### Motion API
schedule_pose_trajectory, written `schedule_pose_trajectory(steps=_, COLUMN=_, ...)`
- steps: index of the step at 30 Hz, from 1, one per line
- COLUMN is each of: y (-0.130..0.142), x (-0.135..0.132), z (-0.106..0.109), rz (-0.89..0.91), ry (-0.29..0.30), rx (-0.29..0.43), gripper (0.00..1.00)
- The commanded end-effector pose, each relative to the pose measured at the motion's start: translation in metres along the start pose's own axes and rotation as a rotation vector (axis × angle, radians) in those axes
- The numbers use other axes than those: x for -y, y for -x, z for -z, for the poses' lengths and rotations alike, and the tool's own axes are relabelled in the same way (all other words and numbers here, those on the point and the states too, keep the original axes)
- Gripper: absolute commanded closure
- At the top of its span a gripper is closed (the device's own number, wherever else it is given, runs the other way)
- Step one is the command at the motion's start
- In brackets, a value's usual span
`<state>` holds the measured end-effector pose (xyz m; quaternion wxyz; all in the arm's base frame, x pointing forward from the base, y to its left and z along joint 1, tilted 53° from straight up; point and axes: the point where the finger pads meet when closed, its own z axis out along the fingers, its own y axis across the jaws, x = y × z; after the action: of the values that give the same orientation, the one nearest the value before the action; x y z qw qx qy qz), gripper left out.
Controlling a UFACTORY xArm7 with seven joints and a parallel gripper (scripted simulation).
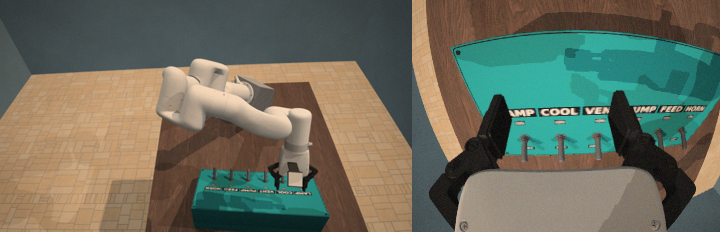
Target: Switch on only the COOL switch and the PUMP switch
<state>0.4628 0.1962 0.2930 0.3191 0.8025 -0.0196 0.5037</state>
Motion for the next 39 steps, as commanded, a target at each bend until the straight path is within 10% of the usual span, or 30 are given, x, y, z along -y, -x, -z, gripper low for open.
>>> schedule_pose_trajectory(steps=1, y=-0.001, x=0.000, z=0.002, rz=-0.001, ry=-0.004, rx=-0.003, gripper=0.00)
schedule_pose_trajectory(steps=39, y=-0.001, x=-0.070, z=0.001, rz=-0.001, ry=-0.004, rx=-0.003, gripper=0.00)
